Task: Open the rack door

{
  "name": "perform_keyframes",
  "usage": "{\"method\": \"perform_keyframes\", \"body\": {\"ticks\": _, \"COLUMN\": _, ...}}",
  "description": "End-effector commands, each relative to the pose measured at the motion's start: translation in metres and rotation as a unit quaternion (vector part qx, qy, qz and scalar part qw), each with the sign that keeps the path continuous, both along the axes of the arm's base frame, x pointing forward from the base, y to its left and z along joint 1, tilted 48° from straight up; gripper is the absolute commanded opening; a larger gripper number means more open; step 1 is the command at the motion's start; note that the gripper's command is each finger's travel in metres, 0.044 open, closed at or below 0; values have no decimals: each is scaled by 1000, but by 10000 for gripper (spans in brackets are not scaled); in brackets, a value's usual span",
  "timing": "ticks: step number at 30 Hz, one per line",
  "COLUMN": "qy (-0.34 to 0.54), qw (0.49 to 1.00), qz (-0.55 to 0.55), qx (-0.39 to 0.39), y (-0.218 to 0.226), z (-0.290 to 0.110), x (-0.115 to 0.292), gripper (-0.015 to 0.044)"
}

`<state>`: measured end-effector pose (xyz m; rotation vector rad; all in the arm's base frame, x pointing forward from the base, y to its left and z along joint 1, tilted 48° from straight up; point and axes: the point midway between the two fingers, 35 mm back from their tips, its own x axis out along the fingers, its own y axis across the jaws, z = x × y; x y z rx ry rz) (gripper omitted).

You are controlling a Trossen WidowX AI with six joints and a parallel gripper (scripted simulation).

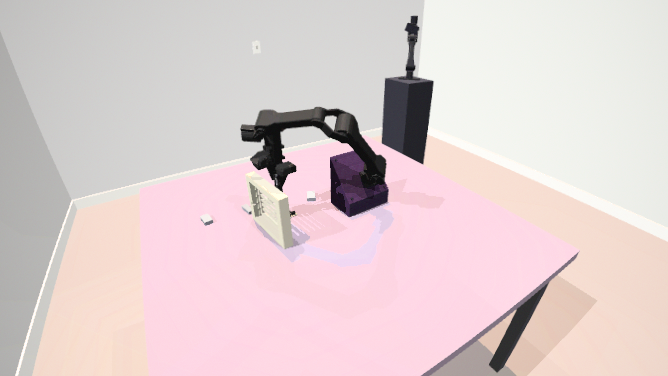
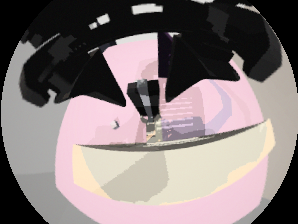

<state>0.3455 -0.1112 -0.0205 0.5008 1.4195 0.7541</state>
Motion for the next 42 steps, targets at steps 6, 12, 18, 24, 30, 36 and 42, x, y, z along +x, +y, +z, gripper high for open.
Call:
{"method": "perform_keyframes", "body": {"ticks": 6, "qy": 2, "qw": 1000, "qz": -4, "qx": 3, "y": 12, "z": -9, "x": -2, "gripper": 281}}
{"method": "perform_keyframes", "body": {"ticks": 12, "qy": 2, "qw": 1000, "qz": -4, "qx": 3, "y": 12, "z": -9, "x": -2, "gripper": 150}}
{"method": "perform_keyframes", "body": {"ticks": 18, "qy": 2, "qw": 1000, "qz": -4, "qx": 3, "y": 12, "z": -9, "x": -2, "gripper": 71}}
{"method": "perform_keyframes", "body": {"ticks": 24, "qy": 2, "qw": 1000, "qz": -4, "qx": 3, "y": 12, "z": -9, "x": -2, "gripper": 31}}
{"method": "perform_keyframes", "body": {"ticks": 30, "qy": 2, "qw": 1000, "qz": -4, "qx": 3, "y": 12, "z": -9, "x": -2, "gripper": 10}}
{"method": "perform_keyframes", "body": {"ticks": 36, "qy": 82, "qw": 993, "qz": -79, "qx": 1, "y": 12, "z": -9, "x": -2, "gripper": 10}}
{"method": "perform_keyframes", "body": {"ticks": 42, "qy": 187, "qw": 966, "qz": -179, "qx": -1, "y": 12, "z": -9, "x": -2, "gripper": 10}}
